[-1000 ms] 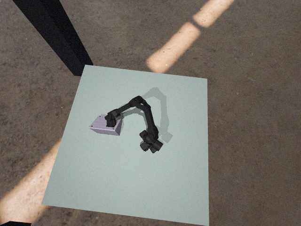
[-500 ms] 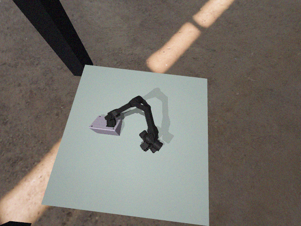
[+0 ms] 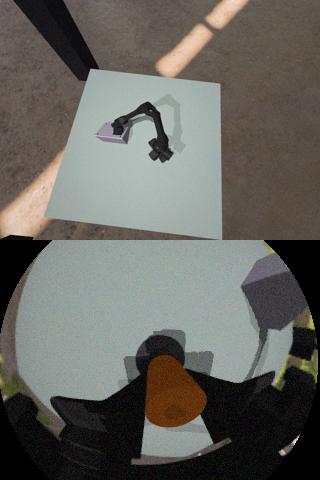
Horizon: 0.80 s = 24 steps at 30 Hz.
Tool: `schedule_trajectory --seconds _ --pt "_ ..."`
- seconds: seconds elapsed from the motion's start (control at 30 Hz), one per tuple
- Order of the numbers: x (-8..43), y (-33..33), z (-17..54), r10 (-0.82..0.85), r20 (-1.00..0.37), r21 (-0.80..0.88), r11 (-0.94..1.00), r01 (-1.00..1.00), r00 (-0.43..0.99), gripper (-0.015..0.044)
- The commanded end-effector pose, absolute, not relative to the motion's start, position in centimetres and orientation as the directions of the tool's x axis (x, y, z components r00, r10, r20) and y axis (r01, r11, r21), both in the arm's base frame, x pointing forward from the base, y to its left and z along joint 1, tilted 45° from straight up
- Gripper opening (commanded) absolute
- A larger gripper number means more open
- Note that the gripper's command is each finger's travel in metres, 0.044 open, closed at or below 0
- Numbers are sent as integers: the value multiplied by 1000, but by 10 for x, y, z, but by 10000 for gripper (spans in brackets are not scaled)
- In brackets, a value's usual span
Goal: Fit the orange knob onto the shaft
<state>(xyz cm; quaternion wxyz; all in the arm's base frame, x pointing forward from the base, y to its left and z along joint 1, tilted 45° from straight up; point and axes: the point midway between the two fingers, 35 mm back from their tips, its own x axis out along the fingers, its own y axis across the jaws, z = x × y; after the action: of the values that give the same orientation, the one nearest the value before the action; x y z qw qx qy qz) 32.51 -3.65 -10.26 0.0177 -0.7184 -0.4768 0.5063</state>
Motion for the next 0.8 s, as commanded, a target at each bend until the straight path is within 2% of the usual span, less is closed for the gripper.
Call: schedule_trajectory --seconds 0.0,0.77 --pt "326 -36 -103 705 -708 -524 -558 643 36 0" --pt "326 -26 -113 706 -708 -471 -509 720 35 0"
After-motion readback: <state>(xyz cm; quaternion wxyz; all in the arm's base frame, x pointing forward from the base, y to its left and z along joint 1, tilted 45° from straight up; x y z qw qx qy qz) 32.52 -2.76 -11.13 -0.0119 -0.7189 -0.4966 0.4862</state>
